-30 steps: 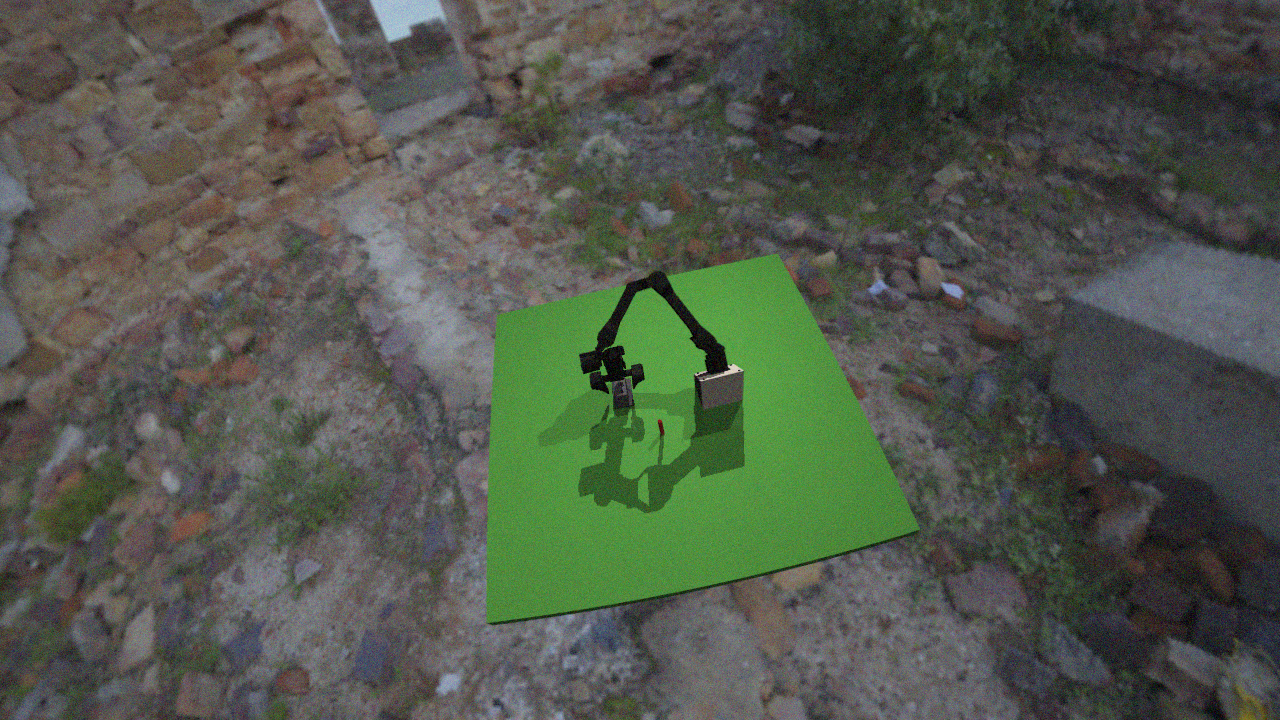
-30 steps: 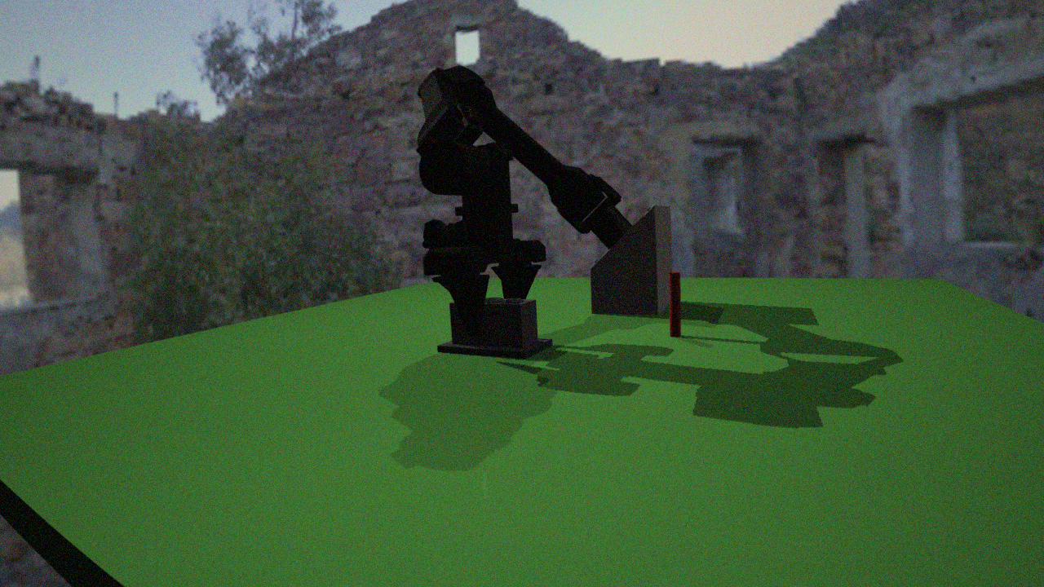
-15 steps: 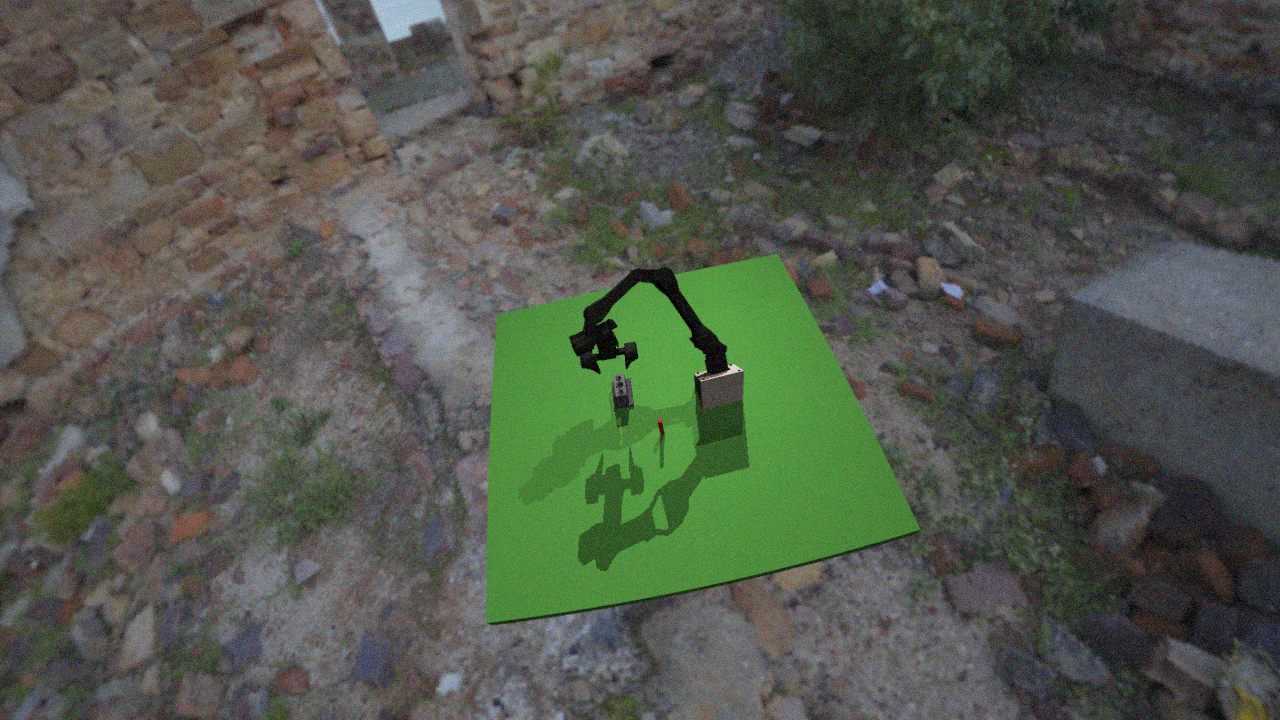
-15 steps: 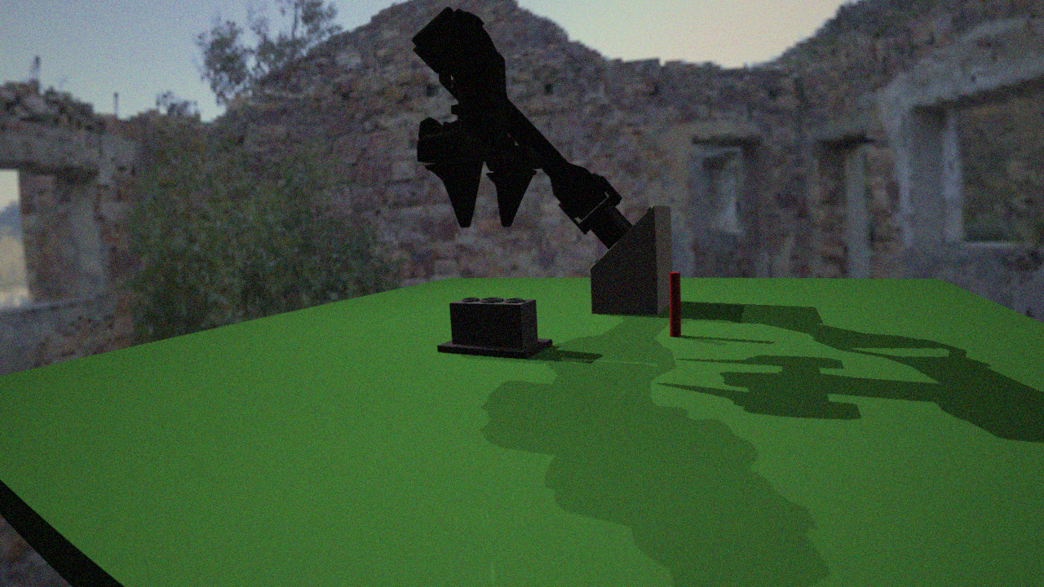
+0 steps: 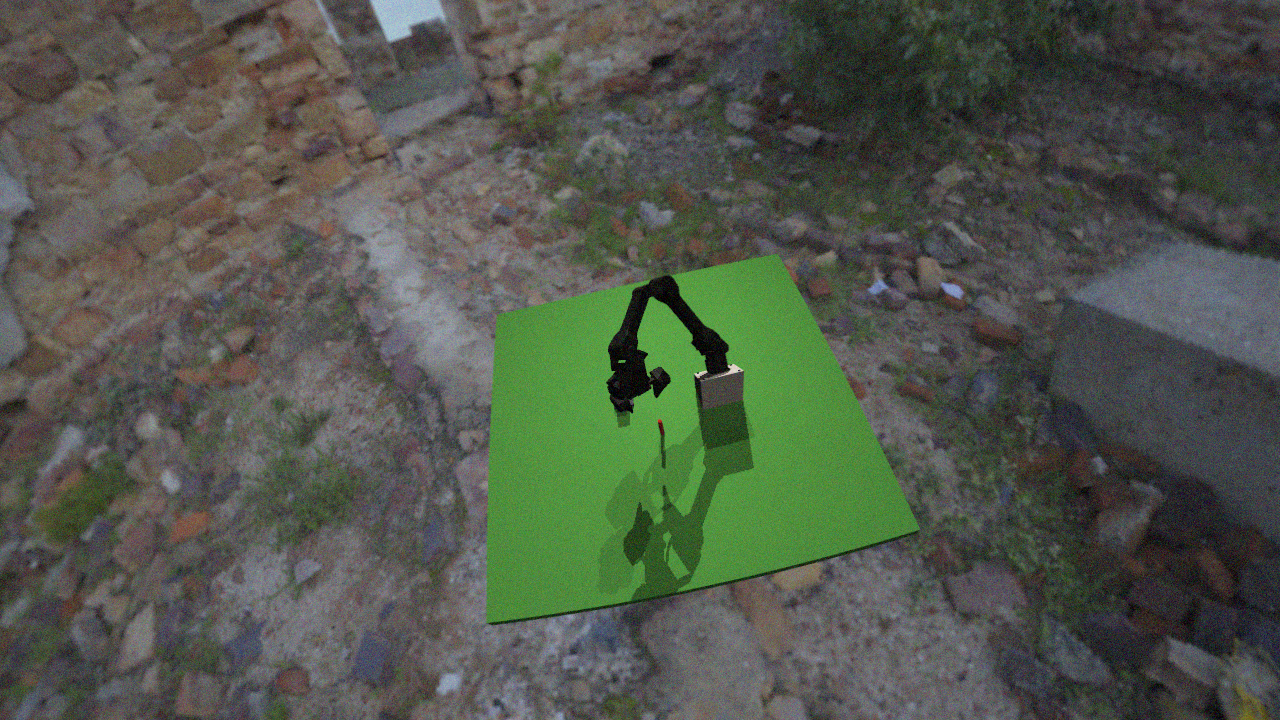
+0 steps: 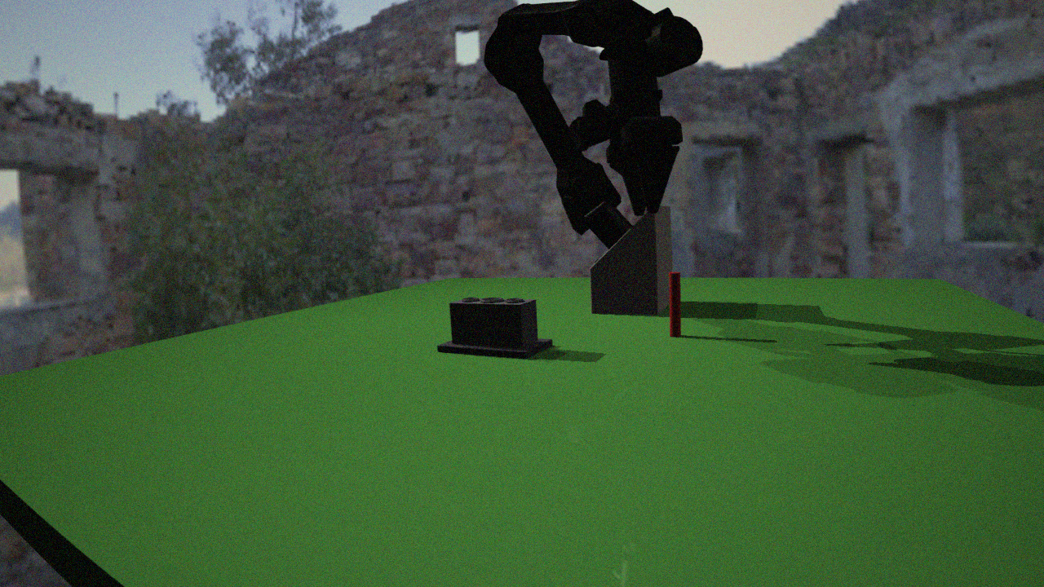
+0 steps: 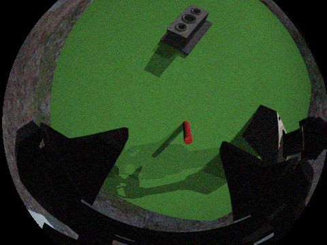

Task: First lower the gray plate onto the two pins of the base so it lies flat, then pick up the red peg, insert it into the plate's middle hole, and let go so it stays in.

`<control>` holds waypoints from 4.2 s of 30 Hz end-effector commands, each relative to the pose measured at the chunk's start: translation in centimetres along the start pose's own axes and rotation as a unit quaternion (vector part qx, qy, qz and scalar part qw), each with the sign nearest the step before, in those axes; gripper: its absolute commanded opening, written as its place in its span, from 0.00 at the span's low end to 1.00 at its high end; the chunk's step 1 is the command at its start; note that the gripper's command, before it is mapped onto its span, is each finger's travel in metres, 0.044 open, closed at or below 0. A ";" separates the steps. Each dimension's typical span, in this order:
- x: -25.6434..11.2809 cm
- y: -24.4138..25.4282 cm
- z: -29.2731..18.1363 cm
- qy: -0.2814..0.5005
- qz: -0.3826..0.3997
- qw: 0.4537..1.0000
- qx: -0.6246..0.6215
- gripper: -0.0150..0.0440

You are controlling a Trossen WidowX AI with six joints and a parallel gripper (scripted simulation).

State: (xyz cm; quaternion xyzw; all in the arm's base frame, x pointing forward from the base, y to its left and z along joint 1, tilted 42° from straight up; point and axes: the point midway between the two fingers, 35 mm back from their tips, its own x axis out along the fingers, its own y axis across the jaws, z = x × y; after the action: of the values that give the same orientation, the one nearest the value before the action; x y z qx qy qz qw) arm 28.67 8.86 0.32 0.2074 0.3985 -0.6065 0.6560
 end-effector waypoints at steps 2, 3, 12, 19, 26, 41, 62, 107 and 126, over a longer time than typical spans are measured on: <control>0.9 -2.0 -3.9 -0.008 -0.012 0.999 -0.043 1.00; 0.9 -2.0 -3.9 -0.008 -0.012 0.999 -0.043 1.00; 4.2 -2.2 -3.8 -0.009 -0.012 0.999 -0.042 1.00; 5.8 -2.3 -3.8 -0.009 -0.012 0.999 -0.042 1.00; 6.8 -2.3 -3.8 -0.009 -0.012 0.999 -0.042 1.00; 9.3 -2.3 -3.8 -0.009 -0.012 0.999 -0.042 1.00; 11.3 -2.6 -3.7 -0.010 -0.013 0.999 -0.042 0.69; 3.2 -1.6 -4.0 -0.008 -0.012 0.999 -0.043 0.25; 3.7 0.0 0.3 0.001 -0.009 0.999 -0.043 0.25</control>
State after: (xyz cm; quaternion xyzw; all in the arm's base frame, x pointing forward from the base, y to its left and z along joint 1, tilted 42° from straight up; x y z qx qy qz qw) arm 27.99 6.77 -2.79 0.1736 0.4280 -0.5955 0.6574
